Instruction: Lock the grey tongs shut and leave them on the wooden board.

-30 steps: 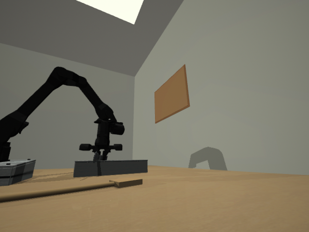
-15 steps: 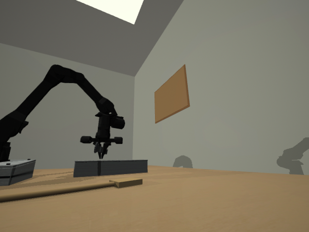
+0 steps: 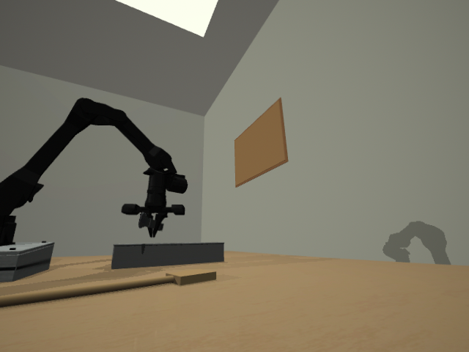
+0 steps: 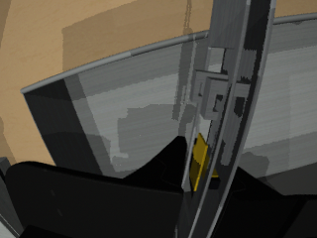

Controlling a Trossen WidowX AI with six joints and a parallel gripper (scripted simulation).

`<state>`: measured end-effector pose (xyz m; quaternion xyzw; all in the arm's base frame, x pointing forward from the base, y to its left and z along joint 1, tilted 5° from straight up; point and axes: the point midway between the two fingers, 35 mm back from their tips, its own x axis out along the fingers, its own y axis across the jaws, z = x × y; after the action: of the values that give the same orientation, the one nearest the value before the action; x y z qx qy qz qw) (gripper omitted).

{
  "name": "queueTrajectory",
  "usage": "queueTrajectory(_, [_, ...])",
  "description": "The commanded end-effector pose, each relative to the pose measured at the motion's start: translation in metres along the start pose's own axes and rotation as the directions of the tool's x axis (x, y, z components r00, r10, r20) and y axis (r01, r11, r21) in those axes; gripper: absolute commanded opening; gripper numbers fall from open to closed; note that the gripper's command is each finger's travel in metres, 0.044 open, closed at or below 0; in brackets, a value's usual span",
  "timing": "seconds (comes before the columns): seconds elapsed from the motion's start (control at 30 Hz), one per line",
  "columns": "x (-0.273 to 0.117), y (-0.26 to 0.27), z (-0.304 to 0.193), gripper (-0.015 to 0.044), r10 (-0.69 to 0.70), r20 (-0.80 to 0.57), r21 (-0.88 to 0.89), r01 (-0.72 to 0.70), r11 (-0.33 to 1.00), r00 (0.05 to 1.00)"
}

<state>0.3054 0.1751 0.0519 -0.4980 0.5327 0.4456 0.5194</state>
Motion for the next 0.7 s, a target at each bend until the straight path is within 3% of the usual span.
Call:
queueTrajectory(0.0, [-0.002, 0.014, 0.023, -0.0150, 0.001, 0.006, 0.042, -0.001, 0.999, 1.000])
queueTrajectory(0.67, [-0.006, 0.102, 0.114, -0.0150, 0.010, 0.024, 0.333, -0.018, 0.943, 1.000])
